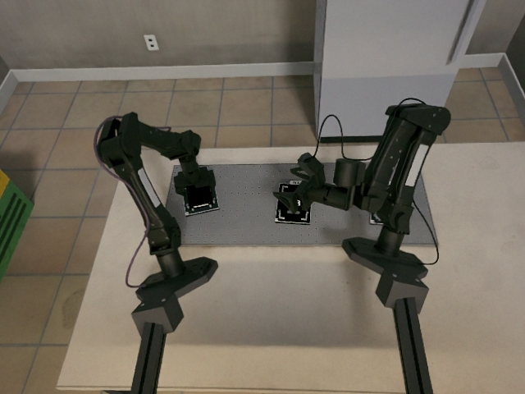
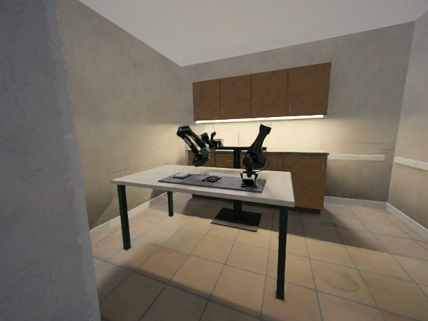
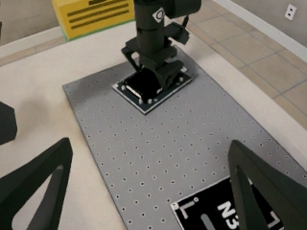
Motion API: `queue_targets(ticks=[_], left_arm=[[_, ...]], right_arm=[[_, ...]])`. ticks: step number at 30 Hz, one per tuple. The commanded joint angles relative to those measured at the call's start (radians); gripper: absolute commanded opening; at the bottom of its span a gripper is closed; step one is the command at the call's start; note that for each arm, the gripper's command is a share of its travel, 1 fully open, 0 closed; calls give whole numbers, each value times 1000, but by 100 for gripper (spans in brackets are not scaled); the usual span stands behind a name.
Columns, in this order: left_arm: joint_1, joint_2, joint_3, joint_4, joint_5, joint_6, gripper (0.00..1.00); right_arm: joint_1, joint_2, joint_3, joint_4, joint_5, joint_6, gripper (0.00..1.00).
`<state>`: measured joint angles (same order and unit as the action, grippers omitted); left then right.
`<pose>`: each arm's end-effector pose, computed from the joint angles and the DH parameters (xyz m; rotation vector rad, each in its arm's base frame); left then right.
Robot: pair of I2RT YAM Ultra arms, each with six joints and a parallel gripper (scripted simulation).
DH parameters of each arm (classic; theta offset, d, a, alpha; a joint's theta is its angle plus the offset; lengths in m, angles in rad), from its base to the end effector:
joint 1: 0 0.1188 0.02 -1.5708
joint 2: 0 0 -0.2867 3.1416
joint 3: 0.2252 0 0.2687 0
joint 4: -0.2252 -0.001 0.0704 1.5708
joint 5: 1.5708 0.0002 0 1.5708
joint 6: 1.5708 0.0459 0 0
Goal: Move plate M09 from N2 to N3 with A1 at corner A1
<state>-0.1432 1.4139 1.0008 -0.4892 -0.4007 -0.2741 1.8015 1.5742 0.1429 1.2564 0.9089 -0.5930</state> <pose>0.3084 -0.0254 0.2632 -0.3250 2.3778 0.3034 -0.0146 0.2163 0.1371 -1.2143 1.1599 0.1158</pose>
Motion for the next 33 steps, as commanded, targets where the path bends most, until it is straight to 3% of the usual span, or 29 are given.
queue_targets(ticks=[1, 5, 17, 18, 20, 21, 22, 33], left_arm=[[-2, 2, -9, 23, 7, 5, 96], [-2, 2, -9, 23, 6, 5, 96], [-2, -4, 0, 10, 2, 2, 79], [-2, -4, 0, 10, 2, 2, 67], [-2, -4, 0, 10, 2, 2, 67], [-2, -4, 0, 10, 2, 2, 79], [-9, -11, 1, -7, -8, 0, 80], [-80, -121, 57, -162, -64, -87, 80]], right_arm=[[15, 18, -20, 11, -3, -6, 100], [15, 18, -20, 11, -3, -6, 100], [9, 19, -8, 11, -2, -5, 100], [9, 19, -8, 11, -2, -5, 100], [9, 19, -8, 11, -2, -5, 100], [9, 19, -8, 12, -2, -5, 100], [9, 19, -8, 12, -2, -5, 100], [9, 19, -8, 12, -2, -5, 100]])
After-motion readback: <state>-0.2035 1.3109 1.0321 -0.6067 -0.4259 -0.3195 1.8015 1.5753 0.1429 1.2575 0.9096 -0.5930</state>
